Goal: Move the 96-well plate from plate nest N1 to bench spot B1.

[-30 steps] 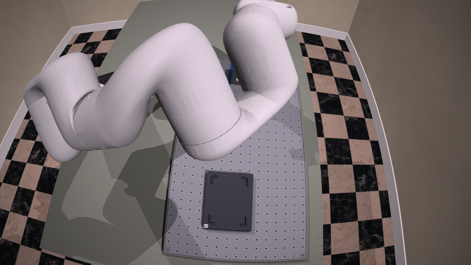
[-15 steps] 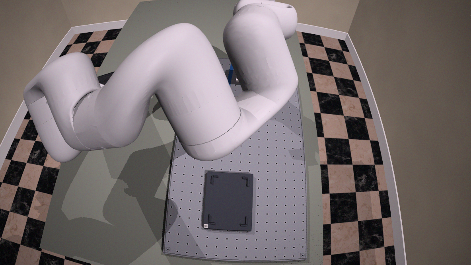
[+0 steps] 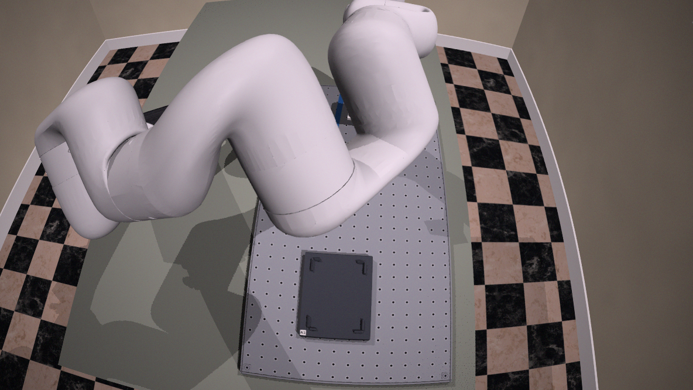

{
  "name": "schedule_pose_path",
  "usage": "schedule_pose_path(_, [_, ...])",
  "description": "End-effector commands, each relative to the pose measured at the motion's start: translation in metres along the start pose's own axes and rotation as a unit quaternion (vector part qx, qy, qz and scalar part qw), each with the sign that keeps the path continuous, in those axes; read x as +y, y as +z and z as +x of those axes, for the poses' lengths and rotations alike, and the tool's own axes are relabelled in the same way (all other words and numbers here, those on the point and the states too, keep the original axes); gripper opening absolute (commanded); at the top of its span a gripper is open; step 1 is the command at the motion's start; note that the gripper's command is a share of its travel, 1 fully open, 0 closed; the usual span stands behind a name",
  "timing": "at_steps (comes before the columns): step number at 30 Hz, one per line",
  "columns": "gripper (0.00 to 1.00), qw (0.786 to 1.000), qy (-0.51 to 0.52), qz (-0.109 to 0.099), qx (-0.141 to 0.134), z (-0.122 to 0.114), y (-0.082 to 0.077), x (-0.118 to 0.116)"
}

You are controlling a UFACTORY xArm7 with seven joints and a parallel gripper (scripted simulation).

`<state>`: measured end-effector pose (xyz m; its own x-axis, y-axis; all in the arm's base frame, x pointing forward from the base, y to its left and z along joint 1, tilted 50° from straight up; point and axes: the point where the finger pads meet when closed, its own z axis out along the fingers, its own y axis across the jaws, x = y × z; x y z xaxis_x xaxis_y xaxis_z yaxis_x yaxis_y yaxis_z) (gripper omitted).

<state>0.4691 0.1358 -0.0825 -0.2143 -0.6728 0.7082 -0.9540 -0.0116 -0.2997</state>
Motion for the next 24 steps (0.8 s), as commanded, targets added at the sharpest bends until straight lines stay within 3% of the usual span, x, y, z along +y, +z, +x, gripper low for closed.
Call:
schedule_pose_path(1, [0.00,1.000,0.000,0.001,-0.002,-0.001,0.002,0.000])
schedule_pose_path(24, [0.00,1.000,0.000,0.001,-0.002,-0.001,0.034,-0.001])
